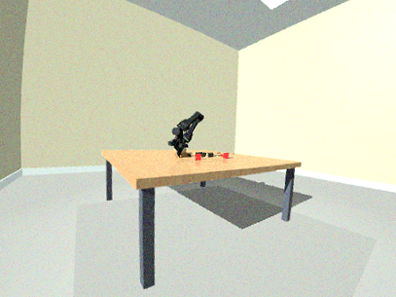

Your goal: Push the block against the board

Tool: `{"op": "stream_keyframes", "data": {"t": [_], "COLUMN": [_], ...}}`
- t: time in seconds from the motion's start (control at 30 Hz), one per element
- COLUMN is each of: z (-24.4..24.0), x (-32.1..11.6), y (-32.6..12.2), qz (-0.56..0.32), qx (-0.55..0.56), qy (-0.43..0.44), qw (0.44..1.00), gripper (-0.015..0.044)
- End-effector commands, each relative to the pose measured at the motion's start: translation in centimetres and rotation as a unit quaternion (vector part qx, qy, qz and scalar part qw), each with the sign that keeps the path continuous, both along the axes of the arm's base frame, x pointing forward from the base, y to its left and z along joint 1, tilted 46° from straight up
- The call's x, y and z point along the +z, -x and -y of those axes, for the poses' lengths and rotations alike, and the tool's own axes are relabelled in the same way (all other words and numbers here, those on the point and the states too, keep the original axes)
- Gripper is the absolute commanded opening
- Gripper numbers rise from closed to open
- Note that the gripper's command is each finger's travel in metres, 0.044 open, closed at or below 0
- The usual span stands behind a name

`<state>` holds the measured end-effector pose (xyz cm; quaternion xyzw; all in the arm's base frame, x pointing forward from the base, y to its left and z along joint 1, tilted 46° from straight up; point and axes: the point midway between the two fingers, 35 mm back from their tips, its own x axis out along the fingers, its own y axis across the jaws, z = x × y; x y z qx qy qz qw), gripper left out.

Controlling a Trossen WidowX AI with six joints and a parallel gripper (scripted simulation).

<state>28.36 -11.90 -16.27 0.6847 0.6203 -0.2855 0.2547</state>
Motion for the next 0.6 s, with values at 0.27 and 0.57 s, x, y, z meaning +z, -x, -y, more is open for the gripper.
{"op": "stream_keyframes", "data": {"t": [0.27,0.57], "z": [-1.4,-2.1], "x": [1.1,1.9], "y": [-0.2,-0.3], "qz": [-0.002,-0.002], "qx": [0.0,0.0], "qy": [-0.005,-0.005], "qw": [1.0,1.0], "gripper": [0.0,0.0]}}
